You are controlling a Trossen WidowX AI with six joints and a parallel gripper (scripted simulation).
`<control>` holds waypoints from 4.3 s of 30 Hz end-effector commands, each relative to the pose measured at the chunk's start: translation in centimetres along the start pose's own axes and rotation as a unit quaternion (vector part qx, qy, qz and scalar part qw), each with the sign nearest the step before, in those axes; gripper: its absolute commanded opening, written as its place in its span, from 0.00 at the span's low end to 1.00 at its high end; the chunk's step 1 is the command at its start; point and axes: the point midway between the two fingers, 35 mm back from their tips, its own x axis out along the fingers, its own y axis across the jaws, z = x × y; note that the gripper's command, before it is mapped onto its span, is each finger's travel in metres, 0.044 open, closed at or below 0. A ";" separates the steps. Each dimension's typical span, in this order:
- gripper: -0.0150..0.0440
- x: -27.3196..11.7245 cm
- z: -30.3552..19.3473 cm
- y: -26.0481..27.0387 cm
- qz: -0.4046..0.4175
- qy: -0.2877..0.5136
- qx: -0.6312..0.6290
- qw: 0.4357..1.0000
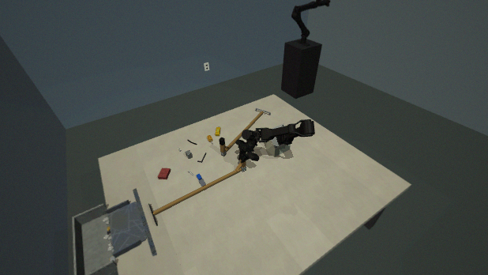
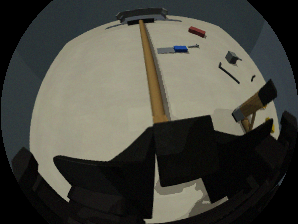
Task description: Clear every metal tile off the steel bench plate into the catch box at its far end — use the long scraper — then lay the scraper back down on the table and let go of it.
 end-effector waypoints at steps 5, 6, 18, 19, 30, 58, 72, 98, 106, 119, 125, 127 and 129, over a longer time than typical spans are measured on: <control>0.25 -0.1 0.1 -0.7 -0.001 -0.002 0.001 1.000; 0.25 0.0 0.1 -0.7 -0.001 -0.002 0.001 1.000; 0.25 1.0 1.7 -0.9 -0.002 -0.004 0.002 1.000; 0.25 1.1 1.8 -0.9 -0.002 -0.004 0.002 1.000; 0.25 2.3 3.2 -1.1 -0.003 -0.005 0.002 1.000; 0.25 4.9 6.4 -0.9 -0.003 -0.007 0.003 1.000; 0.25 6.1 8.0 -0.8 -0.002 -0.008 0.003 1.000; 0.25 8.6 11.5 -0.8 -0.002 -0.009 0.002 1.000; 0.25 9.3 12.5 -0.8 -0.002 -0.009 0.002 1.000; 0.25 10.6 14.2 -0.8 -0.002 -0.009 0.001 1.000; 0.25 11.2 14.9 -0.7 -0.002 -0.009 0.001 1.000; 0.25 11.4 15.1 -0.7 -0.002 -0.009 0.001 1.000; 0.25 11.6 15.3 -0.7 -0.001 -0.010 0.001 1.000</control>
